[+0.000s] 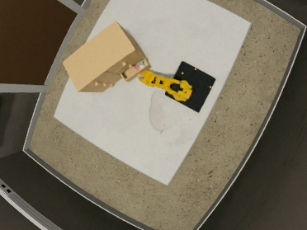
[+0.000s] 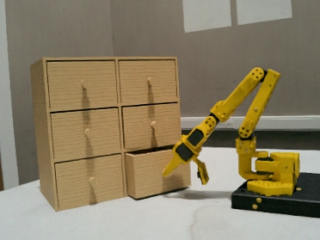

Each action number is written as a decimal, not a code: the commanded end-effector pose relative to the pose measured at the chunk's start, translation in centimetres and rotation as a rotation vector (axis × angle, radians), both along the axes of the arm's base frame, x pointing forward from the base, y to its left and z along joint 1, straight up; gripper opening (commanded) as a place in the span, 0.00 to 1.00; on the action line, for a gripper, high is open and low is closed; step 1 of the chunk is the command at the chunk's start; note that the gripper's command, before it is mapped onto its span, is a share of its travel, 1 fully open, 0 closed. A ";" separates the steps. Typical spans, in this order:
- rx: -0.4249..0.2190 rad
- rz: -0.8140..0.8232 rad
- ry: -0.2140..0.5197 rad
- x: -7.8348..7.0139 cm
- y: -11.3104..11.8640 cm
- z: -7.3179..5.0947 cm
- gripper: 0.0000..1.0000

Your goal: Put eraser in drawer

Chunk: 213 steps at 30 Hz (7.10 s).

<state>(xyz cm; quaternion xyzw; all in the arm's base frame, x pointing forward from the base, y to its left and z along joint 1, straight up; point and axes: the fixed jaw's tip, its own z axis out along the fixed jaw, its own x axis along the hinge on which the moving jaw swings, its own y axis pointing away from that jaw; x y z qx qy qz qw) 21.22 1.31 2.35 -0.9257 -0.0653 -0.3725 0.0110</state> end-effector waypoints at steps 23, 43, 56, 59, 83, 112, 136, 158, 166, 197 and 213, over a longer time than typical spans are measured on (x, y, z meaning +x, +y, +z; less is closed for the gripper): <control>0.024 -0.075 -0.036 1.7 -1.1 0.0 0.00; 0.023 -0.105 -0.036 2.8 -1.7 0.0 0.00; 0.023 -0.117 -0.036 3.2 -2.0 0.0 0.00; 0.023 -0.121 -0.037 3.4 -2.1 0.0 0.00; 0.023 -0.135 -0.037 3.9 -2.5 0.0 0.00; 0.023 -0.135 -0.037 3.9 -2.5 0.0 0.00; 0.023 -0.135 -0.037 3.9 -2.5 0.0 0.00; 0.009 -0.099 -0.031 3.4 -1.9 0.0 0.02; 0.009 -0.099 -0.031 3.4 -1.9 0.0 0.08; 0.021 -0.111 -0.032 2.5 -1.9 1.3 0.21; 0.045 -0.135 -0.034 0.3 -1.9 3.1 0.21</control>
